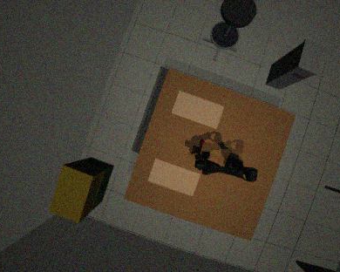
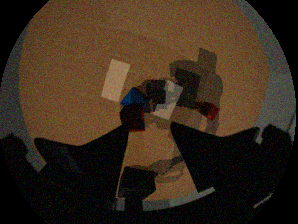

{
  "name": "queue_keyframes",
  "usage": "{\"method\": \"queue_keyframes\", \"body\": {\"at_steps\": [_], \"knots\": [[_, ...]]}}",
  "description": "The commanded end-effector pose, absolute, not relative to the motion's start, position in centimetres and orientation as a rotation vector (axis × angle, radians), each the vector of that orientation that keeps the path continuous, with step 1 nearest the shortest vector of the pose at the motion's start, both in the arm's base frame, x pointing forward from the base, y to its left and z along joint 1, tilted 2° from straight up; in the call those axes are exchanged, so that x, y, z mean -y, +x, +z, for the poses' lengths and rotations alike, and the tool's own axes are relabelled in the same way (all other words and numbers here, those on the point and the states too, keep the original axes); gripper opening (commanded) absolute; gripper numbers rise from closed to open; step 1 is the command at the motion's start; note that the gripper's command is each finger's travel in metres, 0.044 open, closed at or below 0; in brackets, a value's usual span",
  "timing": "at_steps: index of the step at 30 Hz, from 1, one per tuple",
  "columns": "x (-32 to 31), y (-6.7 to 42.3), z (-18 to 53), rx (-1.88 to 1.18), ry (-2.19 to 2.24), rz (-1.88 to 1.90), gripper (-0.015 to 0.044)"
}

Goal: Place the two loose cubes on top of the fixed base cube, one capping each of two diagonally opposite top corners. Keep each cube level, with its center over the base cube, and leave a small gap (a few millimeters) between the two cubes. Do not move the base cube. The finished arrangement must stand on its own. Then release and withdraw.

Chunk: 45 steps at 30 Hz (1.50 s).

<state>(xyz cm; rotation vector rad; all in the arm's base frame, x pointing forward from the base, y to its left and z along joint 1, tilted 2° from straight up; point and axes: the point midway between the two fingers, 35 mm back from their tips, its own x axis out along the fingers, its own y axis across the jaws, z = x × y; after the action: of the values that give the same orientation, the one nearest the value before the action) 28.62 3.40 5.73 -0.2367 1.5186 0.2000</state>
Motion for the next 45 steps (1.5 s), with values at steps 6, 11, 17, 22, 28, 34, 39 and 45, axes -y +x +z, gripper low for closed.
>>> {"method": "queue_keyframes", "body": {"at_steps": [6, 11, 17, 22, 28, 34, 39, 45], "knots": [[3.5, 31.6, 8.2, -1.510, -0.062, 0.029, 0.0265], [8.0, 32.3, 9.5, -1.506, 0.039, -0.073, 0.0265], [12.2, 32.3, 10.6, -1.498, 0.128, -0.165, 0.0265], [12.3, 32.5, 9.0, -1.498, 0.128, -0.165, 0.0265], [12.4, 32.7, 4.3, -1.498, 0.128, -0.165, 0.0265], [12.4, 32.7, 4.3, -1.498, 0.128, -0.165, 0.0265], [12.5, 32.8, 2.8, -1.498, 0.128, -0.165, 0.0265], [12.5, 32.8, 2.3, -1.498, 0.129, -0.165, 0.0265]]}}
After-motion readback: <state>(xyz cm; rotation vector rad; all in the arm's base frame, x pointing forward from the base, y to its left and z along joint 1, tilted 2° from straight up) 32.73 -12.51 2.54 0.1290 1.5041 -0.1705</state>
